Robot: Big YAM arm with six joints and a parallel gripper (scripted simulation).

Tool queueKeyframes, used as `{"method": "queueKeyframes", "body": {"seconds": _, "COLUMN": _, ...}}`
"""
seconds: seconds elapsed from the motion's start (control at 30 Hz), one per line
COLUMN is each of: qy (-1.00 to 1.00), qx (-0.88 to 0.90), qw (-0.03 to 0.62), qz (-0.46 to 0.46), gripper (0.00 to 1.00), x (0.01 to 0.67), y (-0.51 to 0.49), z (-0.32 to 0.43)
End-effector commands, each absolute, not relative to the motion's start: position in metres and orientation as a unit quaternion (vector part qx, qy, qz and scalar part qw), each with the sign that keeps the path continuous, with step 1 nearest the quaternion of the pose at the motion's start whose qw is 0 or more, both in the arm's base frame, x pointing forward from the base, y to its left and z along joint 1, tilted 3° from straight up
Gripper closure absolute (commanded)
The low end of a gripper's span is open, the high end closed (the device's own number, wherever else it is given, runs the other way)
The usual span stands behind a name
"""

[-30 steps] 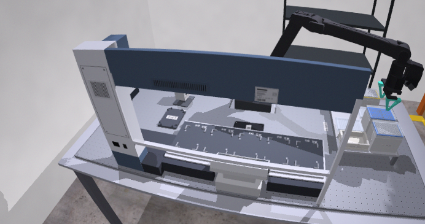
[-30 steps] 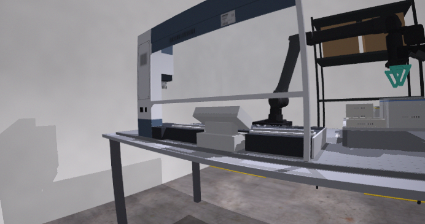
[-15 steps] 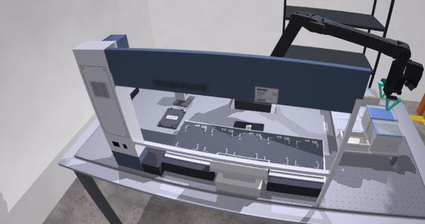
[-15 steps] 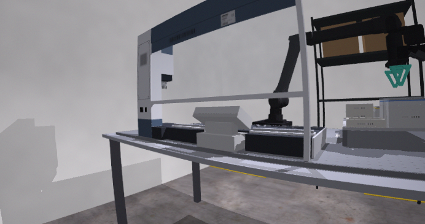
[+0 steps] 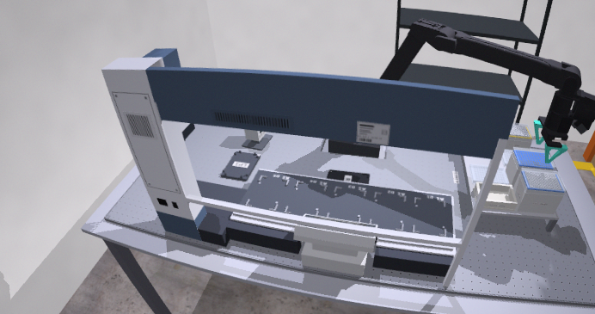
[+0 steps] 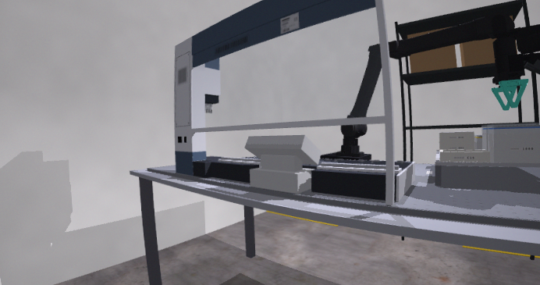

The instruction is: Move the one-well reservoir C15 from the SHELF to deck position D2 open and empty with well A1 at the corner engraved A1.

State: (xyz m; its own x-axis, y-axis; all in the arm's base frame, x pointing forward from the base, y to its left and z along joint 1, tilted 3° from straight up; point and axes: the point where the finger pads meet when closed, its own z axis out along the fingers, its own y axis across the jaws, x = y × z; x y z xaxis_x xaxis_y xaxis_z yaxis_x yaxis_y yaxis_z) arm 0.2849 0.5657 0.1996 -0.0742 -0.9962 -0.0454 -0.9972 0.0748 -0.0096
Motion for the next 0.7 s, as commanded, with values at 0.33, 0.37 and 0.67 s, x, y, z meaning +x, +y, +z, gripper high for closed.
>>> {"method": "queueKeyframes", "body": {"seconds": 0.33, "qy": 0.729, "qx": -0.683, "qw": 0.044, "qz": 0.02, "gripper": 0.0, "x": 0.359, "y": 0.567, "z": 0.225}}
{"method": "queueKeyframes", "body": {"seconds": 0.37, "qy": 0.729, "qx": -0.683, "qw": 0.044, "qz": 0.02, "gripper": 0.0, "x": 0.364, "y": 0.566, "z": 0.225}}
{"method": "queueKeyframes", "body": {"seconds": 0.67, "qy": 0.729, "qx": -0.683, "qw": 0.047, "qz": 0.02, "gripper": 0.0, "x": 0.358, "y": 0.565, "z": 0.229}}
